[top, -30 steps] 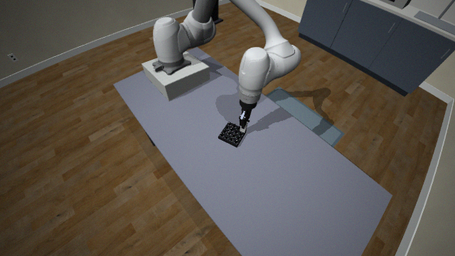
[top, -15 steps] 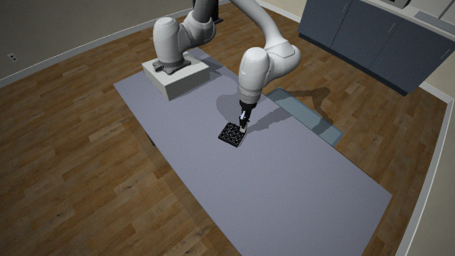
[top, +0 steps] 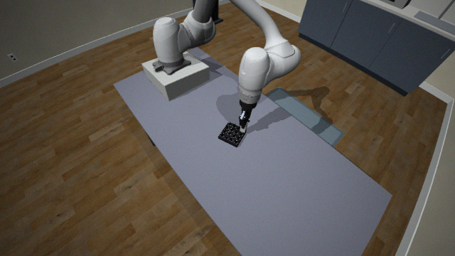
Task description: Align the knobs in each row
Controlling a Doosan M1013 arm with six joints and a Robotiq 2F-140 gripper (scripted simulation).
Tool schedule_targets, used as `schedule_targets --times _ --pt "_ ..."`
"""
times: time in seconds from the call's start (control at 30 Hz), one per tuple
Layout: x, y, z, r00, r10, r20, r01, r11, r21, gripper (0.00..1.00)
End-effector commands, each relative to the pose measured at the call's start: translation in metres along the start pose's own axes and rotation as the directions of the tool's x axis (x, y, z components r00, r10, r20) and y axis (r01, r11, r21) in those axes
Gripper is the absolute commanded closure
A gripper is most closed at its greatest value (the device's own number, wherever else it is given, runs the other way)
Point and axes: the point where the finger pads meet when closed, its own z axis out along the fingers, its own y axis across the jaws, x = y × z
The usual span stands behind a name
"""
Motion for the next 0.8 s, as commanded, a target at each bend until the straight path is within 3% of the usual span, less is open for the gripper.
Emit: schedule_targets --times 0.0,0.77 --pt "0.0 0.0 -0.0001 1.0 0.018 0.0 -0.018 1.0 0.0 0.95" --pt "0.0 0.0 -0.0001 0.966 0.259 0.0 -0.259 0.966 0.0 0.95"
